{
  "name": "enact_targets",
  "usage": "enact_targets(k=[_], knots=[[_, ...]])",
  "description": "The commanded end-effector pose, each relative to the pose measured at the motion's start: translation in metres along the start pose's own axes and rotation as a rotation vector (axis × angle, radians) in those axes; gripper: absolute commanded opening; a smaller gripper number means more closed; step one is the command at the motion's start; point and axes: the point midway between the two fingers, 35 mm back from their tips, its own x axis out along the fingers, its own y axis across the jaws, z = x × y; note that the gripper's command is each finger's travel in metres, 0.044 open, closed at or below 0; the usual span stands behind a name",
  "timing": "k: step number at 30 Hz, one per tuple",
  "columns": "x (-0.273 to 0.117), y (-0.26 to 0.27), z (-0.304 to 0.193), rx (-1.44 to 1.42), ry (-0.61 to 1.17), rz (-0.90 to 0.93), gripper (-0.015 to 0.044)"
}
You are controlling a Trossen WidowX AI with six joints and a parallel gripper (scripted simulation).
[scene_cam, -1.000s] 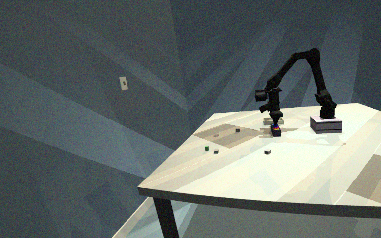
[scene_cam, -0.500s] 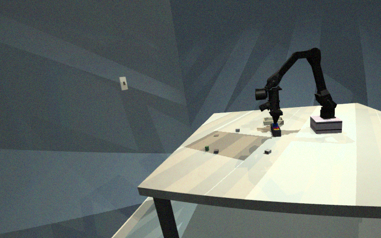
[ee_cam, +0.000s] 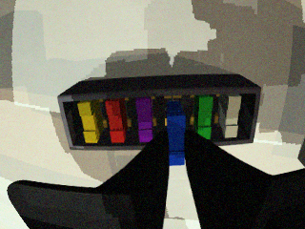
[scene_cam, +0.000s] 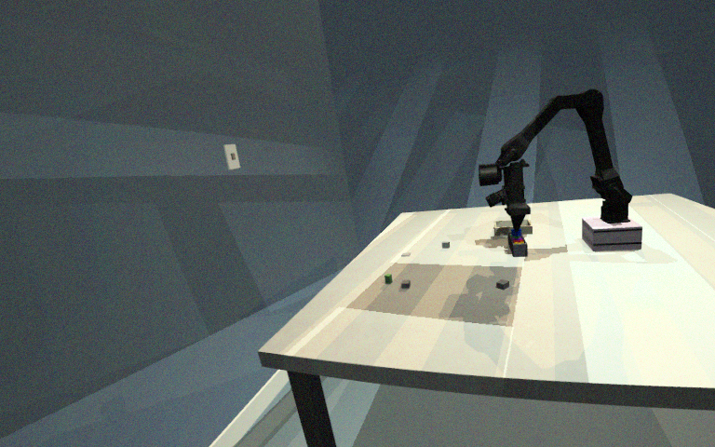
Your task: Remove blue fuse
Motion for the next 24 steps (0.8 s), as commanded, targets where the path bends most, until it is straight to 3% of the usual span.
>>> enact_targets(k=[1,24], knots=[[-0.003,0.000,0.001,0.003,-0.003,-0.004,0.0000],[-0.018,0.000,0.000,0.004,-0.003,-0.005,0.0000]])
